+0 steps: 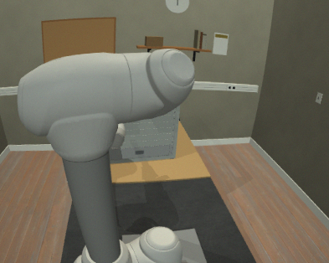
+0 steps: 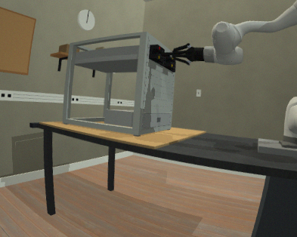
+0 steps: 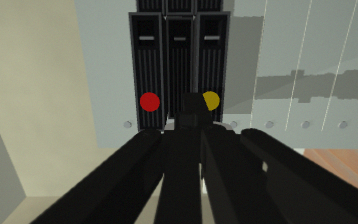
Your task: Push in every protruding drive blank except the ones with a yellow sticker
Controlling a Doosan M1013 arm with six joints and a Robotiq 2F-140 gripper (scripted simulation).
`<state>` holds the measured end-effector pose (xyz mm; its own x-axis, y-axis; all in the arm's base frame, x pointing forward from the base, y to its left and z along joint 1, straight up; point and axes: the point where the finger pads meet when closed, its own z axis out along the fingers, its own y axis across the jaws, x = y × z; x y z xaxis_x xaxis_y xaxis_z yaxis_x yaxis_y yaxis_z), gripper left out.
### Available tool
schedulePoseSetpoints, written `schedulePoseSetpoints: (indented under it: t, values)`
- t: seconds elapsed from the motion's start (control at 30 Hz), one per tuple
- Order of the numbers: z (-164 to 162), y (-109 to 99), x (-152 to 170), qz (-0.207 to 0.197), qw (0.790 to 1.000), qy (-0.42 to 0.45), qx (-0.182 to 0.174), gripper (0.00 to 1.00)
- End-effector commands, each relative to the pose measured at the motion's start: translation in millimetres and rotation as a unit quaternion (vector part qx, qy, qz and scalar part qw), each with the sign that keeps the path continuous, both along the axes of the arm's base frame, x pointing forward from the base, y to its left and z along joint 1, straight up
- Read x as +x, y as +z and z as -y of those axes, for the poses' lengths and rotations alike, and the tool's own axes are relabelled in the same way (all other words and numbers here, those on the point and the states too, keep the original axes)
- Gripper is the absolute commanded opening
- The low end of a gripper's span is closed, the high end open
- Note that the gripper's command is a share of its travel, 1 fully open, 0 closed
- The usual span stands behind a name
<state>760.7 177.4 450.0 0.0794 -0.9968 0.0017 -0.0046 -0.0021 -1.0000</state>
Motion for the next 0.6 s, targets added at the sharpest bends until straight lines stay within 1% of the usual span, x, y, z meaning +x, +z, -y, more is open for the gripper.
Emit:
schedulePoseSetpoints:
  t: [0.0, 0.43, 0.57]
  values:
    - [0.1, 0.9, 0.1, 0.001, 1.0, 0.0, 0.0, 0.1]
    - [0.1, 0.9, 0.1, 0.001, 1.0, 0.0, 0.0, 0.1]
    - [4.0, 7.0, -4.3, 0.001, 1.0, 0.0, 0.0, 0.1]
